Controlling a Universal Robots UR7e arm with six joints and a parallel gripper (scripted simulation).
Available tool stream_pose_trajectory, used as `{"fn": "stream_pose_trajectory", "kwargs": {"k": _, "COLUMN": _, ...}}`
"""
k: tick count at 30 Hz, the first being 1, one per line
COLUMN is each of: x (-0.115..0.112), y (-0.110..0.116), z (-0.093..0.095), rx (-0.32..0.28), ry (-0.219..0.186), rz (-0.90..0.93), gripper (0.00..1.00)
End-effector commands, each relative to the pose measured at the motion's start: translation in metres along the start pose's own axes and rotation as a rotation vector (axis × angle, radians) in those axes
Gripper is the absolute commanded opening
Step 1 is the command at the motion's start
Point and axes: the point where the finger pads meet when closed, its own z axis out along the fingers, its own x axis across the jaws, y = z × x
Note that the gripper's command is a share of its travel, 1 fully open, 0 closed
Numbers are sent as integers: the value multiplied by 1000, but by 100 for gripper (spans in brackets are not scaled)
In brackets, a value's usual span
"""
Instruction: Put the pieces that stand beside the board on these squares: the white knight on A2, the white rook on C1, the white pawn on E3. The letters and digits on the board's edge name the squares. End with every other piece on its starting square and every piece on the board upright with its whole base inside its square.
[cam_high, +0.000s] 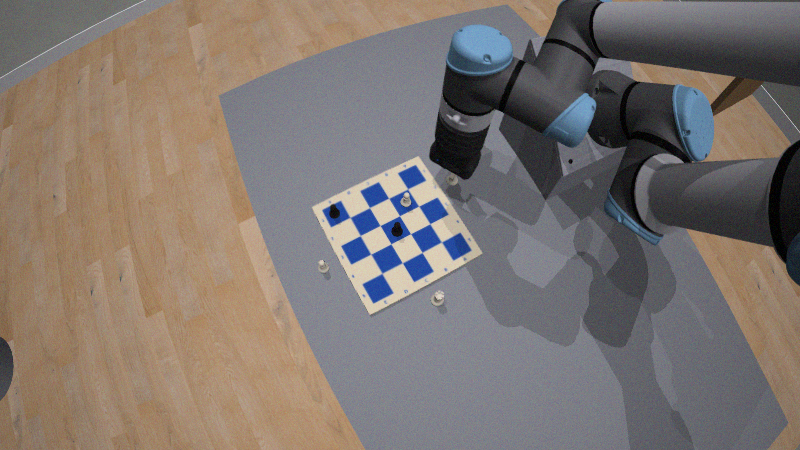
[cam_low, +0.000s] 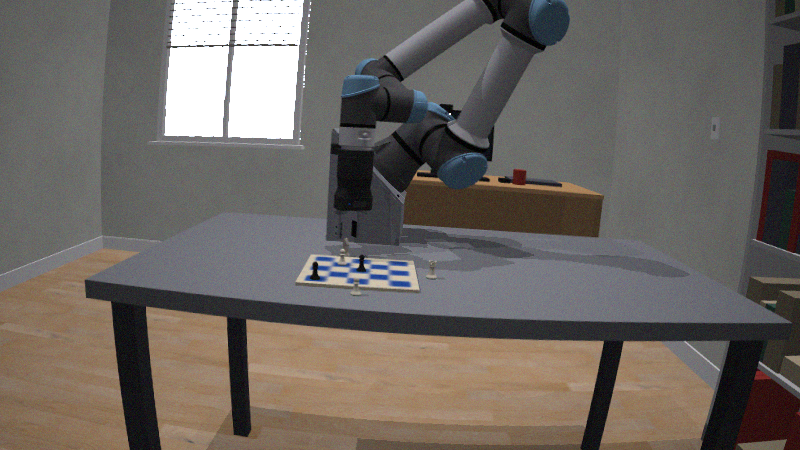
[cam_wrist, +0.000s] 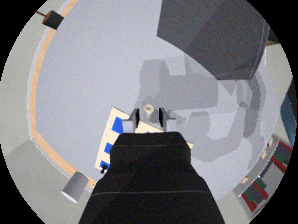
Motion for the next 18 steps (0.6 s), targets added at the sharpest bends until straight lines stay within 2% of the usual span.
{"fn": "stream_pose_trajectory", "kwargs": {"k": 1, "x": 2, "y": 0, "z": 10, "rx": 0, "ry": 3, "rz": 2, "gripper": 73}}
{"fn": "stream_pose_trajectory", "kwargs": {"k": 10, "x": 2, "y": 0, "z": 27, "rx": 0, "ry": 3, "rz": 2, "gripper": 73}}
{"fn": "stream_pose_trajectory", "kwargs": {"k": 18, "x": 1, "y": 0, "z": 30, "rx": 0, "ry": 1, "rz": 1, "gripper": 73}}
